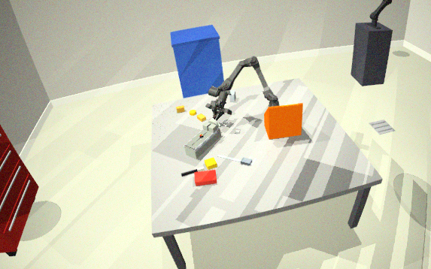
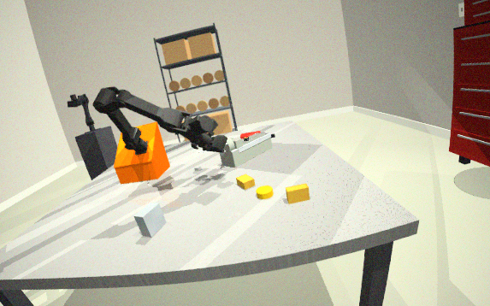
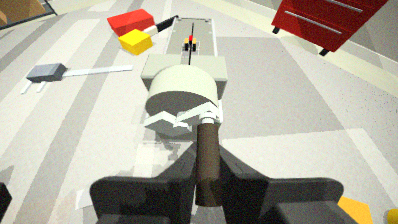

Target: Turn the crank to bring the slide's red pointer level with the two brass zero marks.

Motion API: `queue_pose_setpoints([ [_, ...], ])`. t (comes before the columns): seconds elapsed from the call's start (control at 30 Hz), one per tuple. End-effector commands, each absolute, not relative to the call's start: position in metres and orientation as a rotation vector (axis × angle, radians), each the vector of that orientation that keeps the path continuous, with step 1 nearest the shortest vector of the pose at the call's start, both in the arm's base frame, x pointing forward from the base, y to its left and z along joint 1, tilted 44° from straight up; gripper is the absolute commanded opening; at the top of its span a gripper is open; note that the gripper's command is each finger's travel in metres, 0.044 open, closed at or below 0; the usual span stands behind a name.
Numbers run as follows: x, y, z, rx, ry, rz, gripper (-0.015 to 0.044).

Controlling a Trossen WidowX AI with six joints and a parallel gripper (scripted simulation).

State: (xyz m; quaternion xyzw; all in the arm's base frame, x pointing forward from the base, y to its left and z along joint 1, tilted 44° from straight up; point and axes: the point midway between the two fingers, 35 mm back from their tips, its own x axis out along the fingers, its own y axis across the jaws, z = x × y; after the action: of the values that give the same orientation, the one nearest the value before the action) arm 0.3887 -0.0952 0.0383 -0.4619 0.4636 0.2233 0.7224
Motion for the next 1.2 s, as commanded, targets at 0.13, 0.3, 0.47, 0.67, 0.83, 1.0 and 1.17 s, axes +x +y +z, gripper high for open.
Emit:
queue_pose_setpoints([
  [0.13,0.394,-0.106,0.034,-1.025,1.025,0.481,0.0000],
  [0.3,0.395,-0.109,0.031,-1.026,1.025,0.481,0.0000],
  [0.47,0.395,-0.112,0.029,-1.026,1.025,0.481,0.0000],
  [0.67,0.395,-0.116,0.025,-1.026,1.025,0.481,0.0000],
  [0.83,0.394,-0.118,0.022,-1.026,1.025,0.481,0.0000],
  [1.0,0.394,-0.120,0.019,-1.026,1.025,0.481,0.0000],
  [1.17,0.392,-0.122,0.015,-1.026,1.025,0.481,0.0000],
])
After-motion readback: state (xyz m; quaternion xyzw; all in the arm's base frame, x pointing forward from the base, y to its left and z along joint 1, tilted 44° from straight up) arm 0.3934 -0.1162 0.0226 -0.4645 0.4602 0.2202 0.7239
